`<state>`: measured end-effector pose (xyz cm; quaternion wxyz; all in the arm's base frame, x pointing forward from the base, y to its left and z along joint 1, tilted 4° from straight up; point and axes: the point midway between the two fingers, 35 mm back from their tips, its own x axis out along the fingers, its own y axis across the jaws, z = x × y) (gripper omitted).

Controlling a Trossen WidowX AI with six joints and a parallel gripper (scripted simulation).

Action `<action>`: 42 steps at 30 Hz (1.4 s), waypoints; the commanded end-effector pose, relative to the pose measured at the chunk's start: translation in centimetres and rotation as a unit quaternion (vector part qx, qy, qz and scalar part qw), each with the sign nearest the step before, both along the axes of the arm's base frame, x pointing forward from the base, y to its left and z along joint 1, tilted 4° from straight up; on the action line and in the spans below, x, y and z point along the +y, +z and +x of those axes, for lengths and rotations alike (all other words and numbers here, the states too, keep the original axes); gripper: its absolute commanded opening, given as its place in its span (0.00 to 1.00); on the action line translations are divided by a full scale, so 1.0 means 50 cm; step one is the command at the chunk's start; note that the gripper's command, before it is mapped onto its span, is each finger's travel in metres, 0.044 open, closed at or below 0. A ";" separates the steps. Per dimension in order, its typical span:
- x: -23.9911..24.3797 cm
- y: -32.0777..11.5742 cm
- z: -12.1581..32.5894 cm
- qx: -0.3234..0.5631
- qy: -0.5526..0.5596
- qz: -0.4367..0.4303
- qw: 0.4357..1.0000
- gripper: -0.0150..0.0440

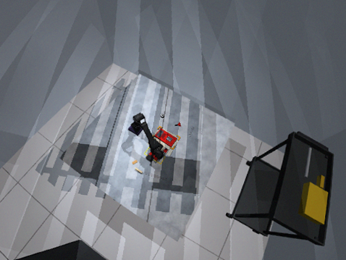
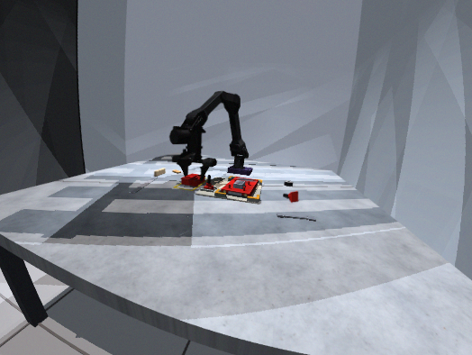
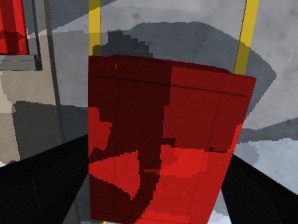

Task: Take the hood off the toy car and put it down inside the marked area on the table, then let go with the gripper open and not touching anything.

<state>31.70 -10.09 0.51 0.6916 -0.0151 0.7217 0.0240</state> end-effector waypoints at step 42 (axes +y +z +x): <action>0.000 0.145 0.007 0.001 0.000 -0.004 1.000 1.00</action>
